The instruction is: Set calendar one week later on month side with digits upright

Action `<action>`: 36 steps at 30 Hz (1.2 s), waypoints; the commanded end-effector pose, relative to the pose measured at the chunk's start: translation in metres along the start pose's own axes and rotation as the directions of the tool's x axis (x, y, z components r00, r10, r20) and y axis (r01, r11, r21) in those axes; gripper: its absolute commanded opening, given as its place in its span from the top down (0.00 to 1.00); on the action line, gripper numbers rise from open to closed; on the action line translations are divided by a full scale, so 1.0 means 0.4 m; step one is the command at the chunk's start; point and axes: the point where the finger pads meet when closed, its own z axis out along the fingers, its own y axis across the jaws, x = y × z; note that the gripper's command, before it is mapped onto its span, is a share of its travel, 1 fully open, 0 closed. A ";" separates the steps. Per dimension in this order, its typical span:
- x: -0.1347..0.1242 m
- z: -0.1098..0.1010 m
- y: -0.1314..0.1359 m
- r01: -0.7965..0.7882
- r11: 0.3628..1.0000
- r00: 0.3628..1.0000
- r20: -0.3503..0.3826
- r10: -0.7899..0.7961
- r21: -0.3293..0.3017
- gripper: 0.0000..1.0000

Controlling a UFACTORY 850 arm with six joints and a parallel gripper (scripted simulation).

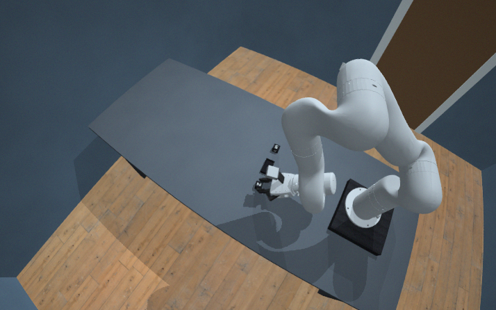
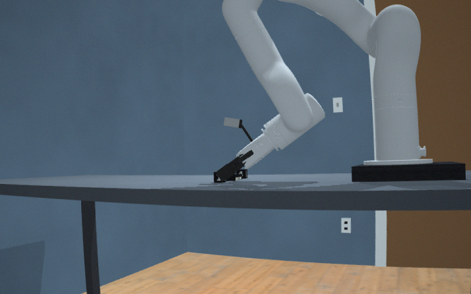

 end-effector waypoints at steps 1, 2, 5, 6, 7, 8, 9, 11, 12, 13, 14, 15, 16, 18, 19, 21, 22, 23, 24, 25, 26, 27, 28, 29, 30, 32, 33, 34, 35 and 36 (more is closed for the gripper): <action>0.001 0.000 0.000 0.000 1.000 1.000 -0.001 0.000 0.000 0.53; 0.001 0.000 0.000 0.000 1.000 1.000 -0.001 0.000 0.000 0.53; 0.001 0.000 0.000 0.000 1.000 1.000 -0.001 0.000 0.000 0.73; 0.001 0.000 0.000 0.000 1.000 1.000 -0.001 0.000 0.000 0.73; 0.001 0.000 0.000 0.000 1.000 1.000 -0.001 0.000 0.000 0.73; 0.001 0.000 0.000 0.000 1.000 1.000 -0.001 0.000 0.000 0.73; 0.001 0.000 0.000 0.000 1.000 1.000 -0.001 0.000 0.000 0.73; 0.001 0.000 0.000 0.000 1.000 1.000 -0.001 0.000 0.000 0.73; 0.001 0.000 0.000 0.000 1.000 1.000 -0.001 0.000 0.000 0.73; 0.001 0.000 0.000 0.000 1.000 1.000 -0.001 0.000 0.000 0.73; 0.001 0.000 0.000 0.000 1.000 1.000 -0.001 0.000 0.000 0.73; 0.001 0.000 0.000 0.000 1.000 1.000 -0.001 0.000 0.000 0.73; 0.001 0.000 0.000 0.000 1.000 1.000 -0.001 0.000 0.000 0.73; 0.001 0.000 0.000 0.000 1.000 1.000 -0.001 0.000 0.000 0.73; 0.001 0.000 0.000 0.000 1.000 1.000 -0.001 0.000 0.000 0.73; 0.001 0.000 0.000 0.000 1.000 1.000 -0.001 0.000 0.000 0.73; 0.001 0.000 0.000 0.000 1.000 1.000 -0.001 0.000 0.000 0.73; 0.001 0.000 0.000 0.000 1.000 1.000 -0.001 0.000 0.000 0.73; 0.001 0.000 0.000 0.000 1.000 1.000 -0.001 0.000 0.000 0.73; 0.001 0.000 0.000 0.000 1.000 1.000 -0.001 0.000 0.000 0.73; 0.001 0.000 0.000 0.000 1.000 1.000 -0.001 0.000 0.000 0.73; 0.001 0.000 0.000 0.000 1.000 1.000 -0.001 0.000 0.000 0.73; 0.001 0.000 0.000 0.000 1.000 1.000 -0.001 0.000 0.000 0.73; 0.001 0.000 0.000 0.000 1.000 1.000 -0.001 0.000 0.000 0.73; 0.001 0.000 0.000 0.000 1.000 1.000 -0.001 0.000 0.000 0.73; 0.001 0.000 0.000 0.000 1.000 1.000 -0.001 0.000 0.000 0.73; 0.001 0.000 0.000 0.000 1.000 1.000 -0.001 0.000 0.000 0.73; 0.001 0.000 0.000 0.000 1.000 1.000 -0.001 0.000 0.000 0.73; 0.001 0.000 0.000 0.000 1.000 1.000 -0.001 0.000 0.000 0.73; 0.001 0.000 0.000 0.000 1.000 1.000 -0.001 0.000 0.000 0.73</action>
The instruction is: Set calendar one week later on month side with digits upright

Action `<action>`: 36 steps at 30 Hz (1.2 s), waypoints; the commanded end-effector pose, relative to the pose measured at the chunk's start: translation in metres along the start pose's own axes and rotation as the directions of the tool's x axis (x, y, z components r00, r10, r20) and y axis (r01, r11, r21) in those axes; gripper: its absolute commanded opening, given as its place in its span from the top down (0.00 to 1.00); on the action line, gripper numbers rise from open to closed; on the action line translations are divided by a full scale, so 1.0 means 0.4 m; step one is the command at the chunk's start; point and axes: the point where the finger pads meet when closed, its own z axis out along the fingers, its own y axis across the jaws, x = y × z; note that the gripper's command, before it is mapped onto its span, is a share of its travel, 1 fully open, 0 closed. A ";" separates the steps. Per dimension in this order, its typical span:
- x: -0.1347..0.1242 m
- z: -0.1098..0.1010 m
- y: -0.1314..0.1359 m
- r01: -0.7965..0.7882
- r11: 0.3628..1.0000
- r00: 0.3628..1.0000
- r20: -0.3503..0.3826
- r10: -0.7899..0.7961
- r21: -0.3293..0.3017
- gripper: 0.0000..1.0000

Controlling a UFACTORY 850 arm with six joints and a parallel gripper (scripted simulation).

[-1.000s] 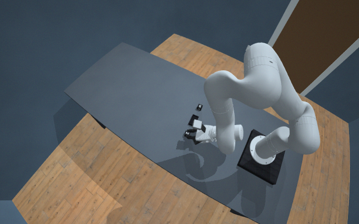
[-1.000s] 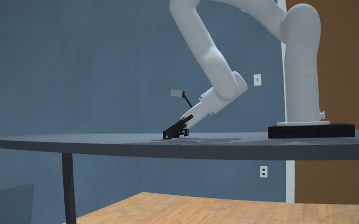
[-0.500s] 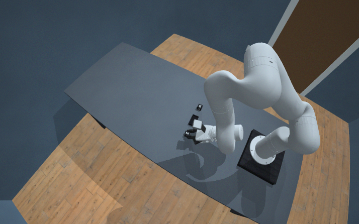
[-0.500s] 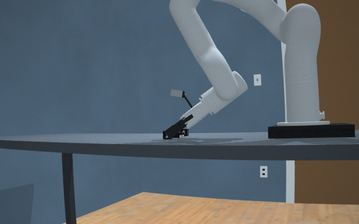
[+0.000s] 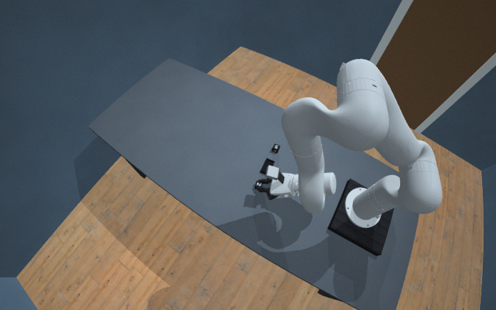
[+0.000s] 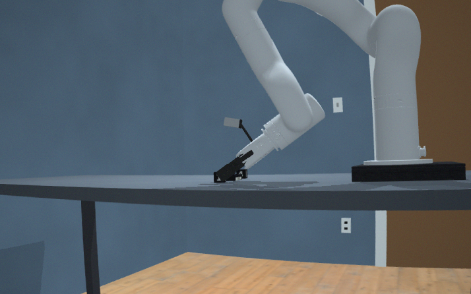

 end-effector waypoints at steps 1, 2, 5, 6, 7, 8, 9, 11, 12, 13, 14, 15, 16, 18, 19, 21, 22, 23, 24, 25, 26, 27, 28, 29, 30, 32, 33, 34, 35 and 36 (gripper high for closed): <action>0.001 0.000 0.000 0.000 1.000 1.000 -0.001 0.000 0.000 0.73; 0.001 0.000 0.000 0.000 1.000 1.000 -0.001 0.000 0.000 0.73; 0.003 -0.001 0.000 0.000 1.000 1.000 -0.001 0.000 0.000 0.73; 0.004 -0.002 0.000 0.000 1.000 1.000 -0.001 0.000 0.000 0.73; 0.007 -0.004 0.000 0.000 1.000 1.000 -0.001 0.000 0.000 0.73; 0.010 -0.006 0.000 0.000 1.000 1.000 -0.001 0.000 0.000 0.73; 0.014 -0.009 0.000 0.000 1.000 1.000 -0.001 0.000 0.000 0.73; 0.026 -0.017 0.000 0.000 1.000 1.000 -0.001 0.000 0.000 0.73; 0.033 -0.022 0.000 0.000 1.000 1.000 -0.001 0.000 0.000 0.73; 0.040 -0.027 0.000 0.000 1.000 1.000 -0.001 0.000 0.000 0.73; 0.049 -0.033 0.000 0.000 1.000 1.000 -0.001 0.000 0.000 0.73; 0.049 -0.033 0.000 0.000 1.000 1.000 -0.001 0.000 0.000 0.73; 0.049 -0.033 0.000 0.000 1.000 1.000 -0.001 0.000 0.000 0.73; 0.066 -0.045 0.000 0.000 1.000 1.000 -0.001 0.000 0.000 0.73; 0.075 -0.051 0.000 0.000 1.000 1.000 -0.001 0.000 0.000 0.73; 0.092 -0.064 0.000 0.000 1.000 1.000 -0.001 0.000 0.000 0.73; 0.101 -0.070 0.000 0.000 1.000 1.000 -0.001 0.000 0.000 0.73; 0.109 -0.075 0.000 0.000 1.000 1.000 -0.001 0.000 0.000 0.73; 0.116 -0.080 0.000 0.000 1.000 1.000 -0.001 0.000 0.000 0.73; 0.122 -0.085 0.000 0.000 1.000 1.000 -0.001 0.000 0.000 0.73; 0.128 -0.089 0.000 0.000 1.000 1.000 -0.001 0.000 0.000 0.73; 0.133 -0.092 0.000 0.000 1.000 1.000 -0.001 0.000 0.000 0.73; 0.137 -0.095 0.000 0.000 1.000 1.000 -0.001 0.000 0.000 0.73; 0.140 -0.097 0.000 0.000 1.000 1.000 -0.001 0.000 0.000 0.73; 0.142 -0.099 0.000 0.000 1.000 1.000 -0.001 0.000 0.000 0.73; 0.144 -0.100 0.000 0.000 1.000 1.000 -0.001 0.000 0.000 0.73; 0.144 -0.100 0.000 0.000 1.000 1.000 -0.001 0.000 0.000 0.73; 0.144 -0.100 0.000 0.000 1.000 1.000 -0.001 0.000 0.000 0.73; 0.145 -0.100 0.000 0.000 1.000 1.000 -0.001 0.000 0.000 0.73; 0.145 -0.100 0.000 0.000 1.000 1.000 -0.001 0.000 0.000 0.73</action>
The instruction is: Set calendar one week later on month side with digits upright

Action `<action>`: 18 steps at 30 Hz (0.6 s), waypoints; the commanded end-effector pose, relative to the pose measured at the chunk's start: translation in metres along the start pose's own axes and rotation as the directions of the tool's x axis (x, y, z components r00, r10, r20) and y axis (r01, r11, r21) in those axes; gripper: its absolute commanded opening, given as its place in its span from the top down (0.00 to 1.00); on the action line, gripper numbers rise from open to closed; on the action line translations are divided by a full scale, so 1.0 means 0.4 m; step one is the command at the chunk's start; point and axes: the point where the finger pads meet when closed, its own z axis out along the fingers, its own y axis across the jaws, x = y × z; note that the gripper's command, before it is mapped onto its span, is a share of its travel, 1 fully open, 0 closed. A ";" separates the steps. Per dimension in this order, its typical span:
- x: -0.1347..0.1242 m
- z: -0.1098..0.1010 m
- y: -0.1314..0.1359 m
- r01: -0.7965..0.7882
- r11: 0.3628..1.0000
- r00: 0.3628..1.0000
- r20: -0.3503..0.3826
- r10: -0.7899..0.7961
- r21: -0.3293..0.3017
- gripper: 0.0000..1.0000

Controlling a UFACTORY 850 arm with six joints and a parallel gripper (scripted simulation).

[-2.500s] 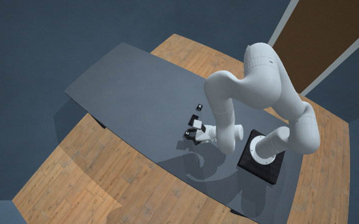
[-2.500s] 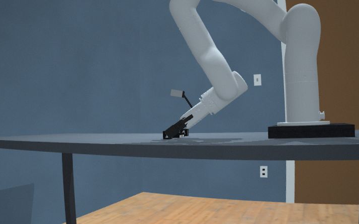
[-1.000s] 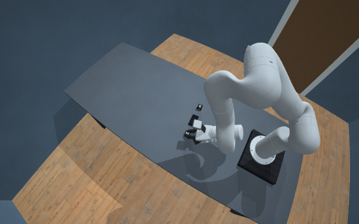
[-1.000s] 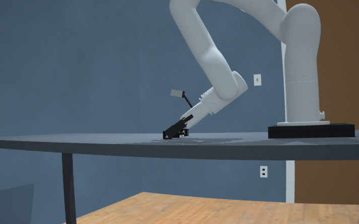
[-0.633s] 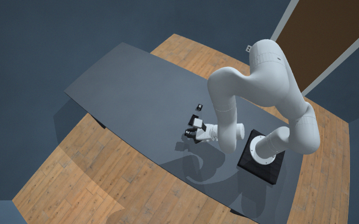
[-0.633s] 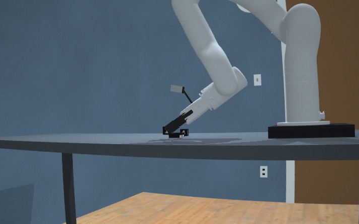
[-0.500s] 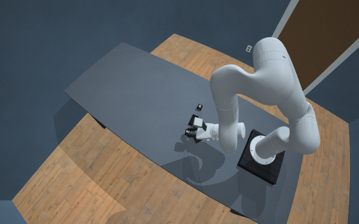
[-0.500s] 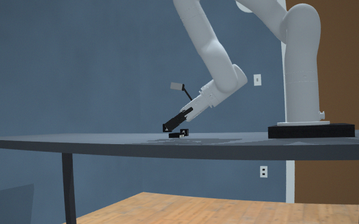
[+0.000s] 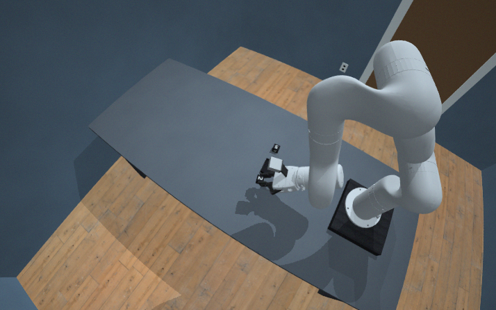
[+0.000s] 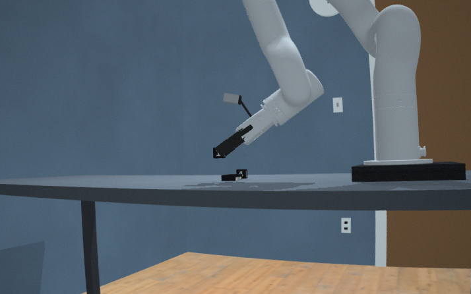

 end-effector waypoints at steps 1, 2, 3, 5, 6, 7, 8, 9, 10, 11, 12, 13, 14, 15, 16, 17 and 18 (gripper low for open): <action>0.007 -0.004 0.000 0.000 1.000 1.000 0.000 0.000 0.000 0.73; 0.007 -0.004 0.000 0.000 1.000 1.000 0.000 0.000 0.000 0.73; 0.007 -0.004 0.000 0.000 1.000 1.000 0.000 0.000 0.000 0.73; 0.007 -0.004 0.000 0.000 1.000 1.000 0.000 0.000 0.000 0.73; 0.007 -0.004 0.000 0.000 1.000 1.000 0.000 0.000 0.000 0.73; 0.007 -0.004 0.000 0.000 1.000 1.000 0.000 0.000 0.000 0.73; 0.007 -0.003 0.000 0.000 1.000 1.000 0.001 0.000 0.000 0.73; 0.007 -0.003 0.000 0.000 1.000 1.000 0.005 0.000 0.000 0.73; 0.007 -0.002 0.000 0.000 1.000 1.000 0.012 0.000 0.000 0.73; 0.007 -0.001 0.000 0.000 1.000 1.000 0.021 0.000 0.000 0.73; 0.007 0.001 0.000 0.000 1.000 0.999 0.034 0.000 0.000 0.73; 0.007 0.001 0.000 0.000 1.000 0.999 0.034 0.000 0.000 0.73; 0.007 0.001 0.000 0.000 1.000 0.999 0.034 0.000 0.000 0.73; 0.007 0.002 0.000 0.000 1.000 0.999 0.050 0.000 0.000 0.73; 0.007 0.004 0.000 0.000 1.000 0.998 0.068 0.000 0.000 0.73; 0.007 0.005 0.000 0.000 1.000 0.996 0.088 0.000 0.000 0.73; 0.008 0.006 0.000 0.000 1.000 0.994 0.110 0.000 0.000 0.73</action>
